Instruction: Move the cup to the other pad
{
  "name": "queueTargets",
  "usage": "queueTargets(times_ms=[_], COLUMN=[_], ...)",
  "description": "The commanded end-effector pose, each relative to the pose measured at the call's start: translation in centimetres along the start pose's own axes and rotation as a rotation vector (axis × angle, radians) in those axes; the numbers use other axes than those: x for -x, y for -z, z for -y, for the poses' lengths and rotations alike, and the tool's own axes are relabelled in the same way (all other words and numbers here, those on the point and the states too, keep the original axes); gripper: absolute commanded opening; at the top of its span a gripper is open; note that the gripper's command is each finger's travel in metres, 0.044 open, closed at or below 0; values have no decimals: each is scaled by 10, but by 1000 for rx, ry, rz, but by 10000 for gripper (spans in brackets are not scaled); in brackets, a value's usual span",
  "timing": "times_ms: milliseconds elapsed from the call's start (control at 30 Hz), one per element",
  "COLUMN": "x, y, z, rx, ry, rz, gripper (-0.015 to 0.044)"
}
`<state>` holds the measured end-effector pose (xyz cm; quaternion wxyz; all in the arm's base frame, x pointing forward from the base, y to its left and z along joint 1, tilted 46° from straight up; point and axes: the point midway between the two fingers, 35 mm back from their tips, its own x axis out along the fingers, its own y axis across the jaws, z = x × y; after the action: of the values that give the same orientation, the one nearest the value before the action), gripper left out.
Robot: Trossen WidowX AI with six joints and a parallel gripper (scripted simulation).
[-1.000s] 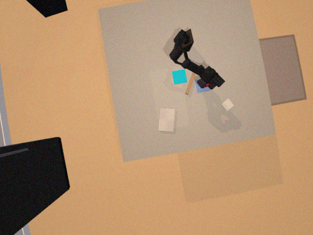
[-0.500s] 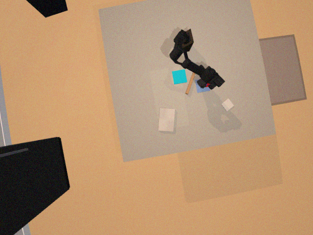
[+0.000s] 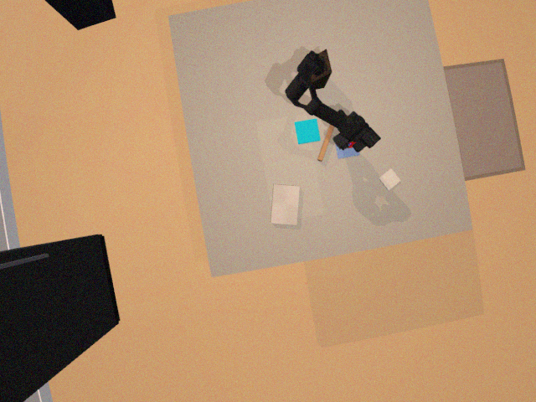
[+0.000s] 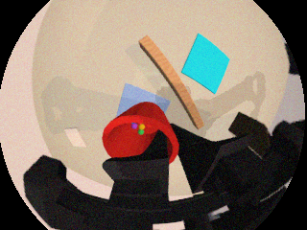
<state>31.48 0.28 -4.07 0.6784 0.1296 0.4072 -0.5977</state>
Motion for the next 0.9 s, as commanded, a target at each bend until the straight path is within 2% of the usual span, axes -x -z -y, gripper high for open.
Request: queueTargets(times_ms=[0, 867], x=[-1, 2], y=[-4, -30], z=[8, 48], rx=[4, 3], ry=[4, 6], rz=[2, 2], gripper=[0, 0])
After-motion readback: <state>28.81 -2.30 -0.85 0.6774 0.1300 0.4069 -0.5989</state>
